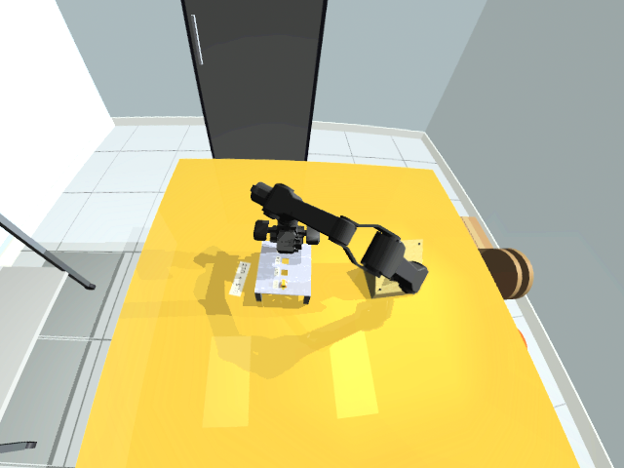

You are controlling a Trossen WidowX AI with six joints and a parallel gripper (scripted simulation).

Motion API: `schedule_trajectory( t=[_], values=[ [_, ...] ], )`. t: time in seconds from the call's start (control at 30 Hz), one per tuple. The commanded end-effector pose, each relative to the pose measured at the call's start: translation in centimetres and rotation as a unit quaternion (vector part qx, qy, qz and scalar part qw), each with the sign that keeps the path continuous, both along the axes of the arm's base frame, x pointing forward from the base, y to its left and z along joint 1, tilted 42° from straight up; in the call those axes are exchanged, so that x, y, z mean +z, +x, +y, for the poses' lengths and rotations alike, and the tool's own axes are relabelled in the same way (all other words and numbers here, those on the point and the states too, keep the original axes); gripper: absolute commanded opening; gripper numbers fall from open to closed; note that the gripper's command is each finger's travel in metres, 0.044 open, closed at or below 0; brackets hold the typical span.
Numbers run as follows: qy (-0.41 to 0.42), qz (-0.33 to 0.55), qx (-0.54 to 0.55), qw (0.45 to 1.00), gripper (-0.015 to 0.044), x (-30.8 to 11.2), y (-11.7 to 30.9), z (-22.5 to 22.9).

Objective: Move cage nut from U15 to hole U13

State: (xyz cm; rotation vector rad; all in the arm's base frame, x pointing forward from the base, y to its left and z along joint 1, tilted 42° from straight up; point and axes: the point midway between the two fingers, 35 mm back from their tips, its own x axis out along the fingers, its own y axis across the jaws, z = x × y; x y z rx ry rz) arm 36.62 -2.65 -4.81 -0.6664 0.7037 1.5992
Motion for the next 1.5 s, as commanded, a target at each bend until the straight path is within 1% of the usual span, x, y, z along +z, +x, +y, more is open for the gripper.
schedule_trajectory(
  t=[0.0,0.9,1.33,1.47],
  values=[
    [0.001,0.002,-0.002,1.000,0.0120,-0.22,-0.06,0.19],
    [0.001,0.002,-0.002,1.000,0.0120,-0.40,-0.07,0.36],
    [0.000,0.001,0.000,1.000,0.0033,-0.35,-0.08,0.31],
    [0.000,0.001,0.000,1.000,0.0031,-0.35,-0.08,0.31]
  ],
)
